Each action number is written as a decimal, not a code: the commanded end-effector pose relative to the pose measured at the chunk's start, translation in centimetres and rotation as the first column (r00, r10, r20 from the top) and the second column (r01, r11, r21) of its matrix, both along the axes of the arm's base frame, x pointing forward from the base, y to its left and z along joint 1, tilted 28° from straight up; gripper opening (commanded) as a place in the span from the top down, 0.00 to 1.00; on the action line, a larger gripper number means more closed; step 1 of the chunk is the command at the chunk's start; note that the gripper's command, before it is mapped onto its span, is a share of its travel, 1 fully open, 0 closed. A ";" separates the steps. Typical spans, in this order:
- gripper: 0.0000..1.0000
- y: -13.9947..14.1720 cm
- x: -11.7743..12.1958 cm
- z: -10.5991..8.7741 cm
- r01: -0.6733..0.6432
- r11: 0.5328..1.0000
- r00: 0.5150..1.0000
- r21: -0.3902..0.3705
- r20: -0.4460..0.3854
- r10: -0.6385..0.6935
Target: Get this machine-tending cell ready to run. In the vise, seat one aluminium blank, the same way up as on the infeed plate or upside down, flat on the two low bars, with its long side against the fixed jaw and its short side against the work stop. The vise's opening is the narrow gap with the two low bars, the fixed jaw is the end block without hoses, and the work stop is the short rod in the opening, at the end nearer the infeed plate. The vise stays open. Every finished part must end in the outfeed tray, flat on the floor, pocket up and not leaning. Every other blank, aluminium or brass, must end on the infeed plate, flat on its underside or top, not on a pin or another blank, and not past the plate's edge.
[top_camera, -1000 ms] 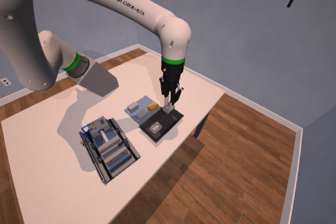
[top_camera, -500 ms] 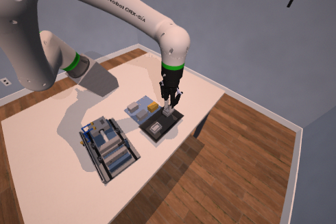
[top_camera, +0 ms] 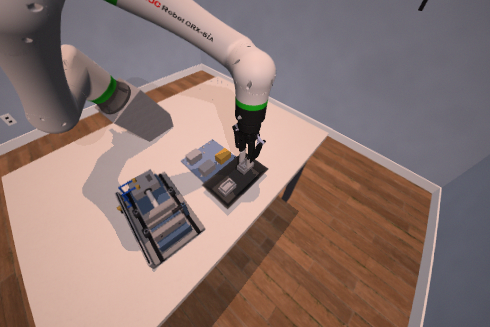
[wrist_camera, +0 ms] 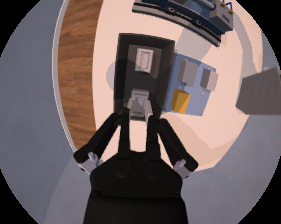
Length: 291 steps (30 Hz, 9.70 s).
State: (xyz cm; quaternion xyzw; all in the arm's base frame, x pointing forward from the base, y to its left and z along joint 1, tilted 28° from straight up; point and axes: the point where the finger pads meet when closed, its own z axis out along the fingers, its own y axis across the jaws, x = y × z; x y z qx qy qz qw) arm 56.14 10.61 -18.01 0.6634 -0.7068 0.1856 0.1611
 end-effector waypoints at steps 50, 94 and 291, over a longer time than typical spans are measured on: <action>1.00 -1.2 0.1 -2.3 0.000 1.000 1.000 0.000 0.000 0.000; 1.00 -1.5 0.1 -2.7 0.000 1.000 1.000 0.000 0.000 0.000; 1.00 1.7 -14.9 12.4 -0.002 1.000 1.000 0.004 -0.001 0.003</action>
